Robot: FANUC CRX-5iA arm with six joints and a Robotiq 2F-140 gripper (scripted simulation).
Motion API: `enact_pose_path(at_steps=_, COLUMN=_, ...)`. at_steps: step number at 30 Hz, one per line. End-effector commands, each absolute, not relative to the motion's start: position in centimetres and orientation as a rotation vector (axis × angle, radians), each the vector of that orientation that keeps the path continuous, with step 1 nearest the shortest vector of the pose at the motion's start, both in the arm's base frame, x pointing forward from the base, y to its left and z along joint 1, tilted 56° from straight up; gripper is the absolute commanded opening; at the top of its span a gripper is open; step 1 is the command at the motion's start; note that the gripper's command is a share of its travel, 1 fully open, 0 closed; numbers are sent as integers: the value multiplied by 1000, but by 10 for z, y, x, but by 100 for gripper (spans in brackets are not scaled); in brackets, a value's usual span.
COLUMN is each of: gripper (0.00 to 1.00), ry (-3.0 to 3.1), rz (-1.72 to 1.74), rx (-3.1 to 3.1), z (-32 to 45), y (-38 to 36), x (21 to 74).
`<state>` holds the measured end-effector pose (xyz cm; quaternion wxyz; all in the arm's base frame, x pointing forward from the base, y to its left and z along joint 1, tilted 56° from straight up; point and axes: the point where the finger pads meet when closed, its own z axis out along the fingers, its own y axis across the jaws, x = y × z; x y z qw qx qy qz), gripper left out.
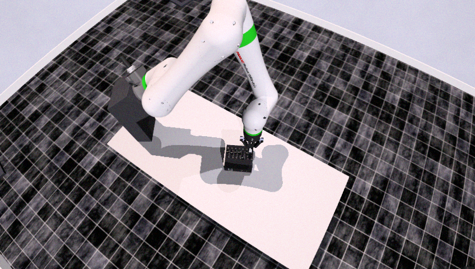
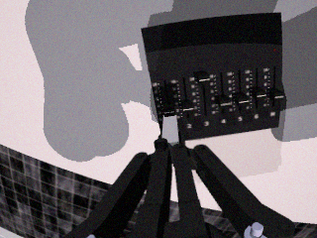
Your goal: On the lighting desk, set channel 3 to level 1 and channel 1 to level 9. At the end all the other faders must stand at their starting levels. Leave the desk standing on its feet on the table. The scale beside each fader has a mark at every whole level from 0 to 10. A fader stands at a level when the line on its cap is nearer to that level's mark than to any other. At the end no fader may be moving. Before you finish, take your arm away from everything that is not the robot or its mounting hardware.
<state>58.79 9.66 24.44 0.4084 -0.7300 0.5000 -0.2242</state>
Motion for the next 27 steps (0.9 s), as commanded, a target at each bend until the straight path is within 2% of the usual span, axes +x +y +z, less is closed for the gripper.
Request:
enact_pose_path(at_steps=1, gripper=0, ry=1260, rz=-565, rx=-1840, z=244, y=95, x=588)
enact_pose_path(at_steps=27, gripper=0, ry=1260, rz=-565, rx=-1839, z=243, y=83, x=594)
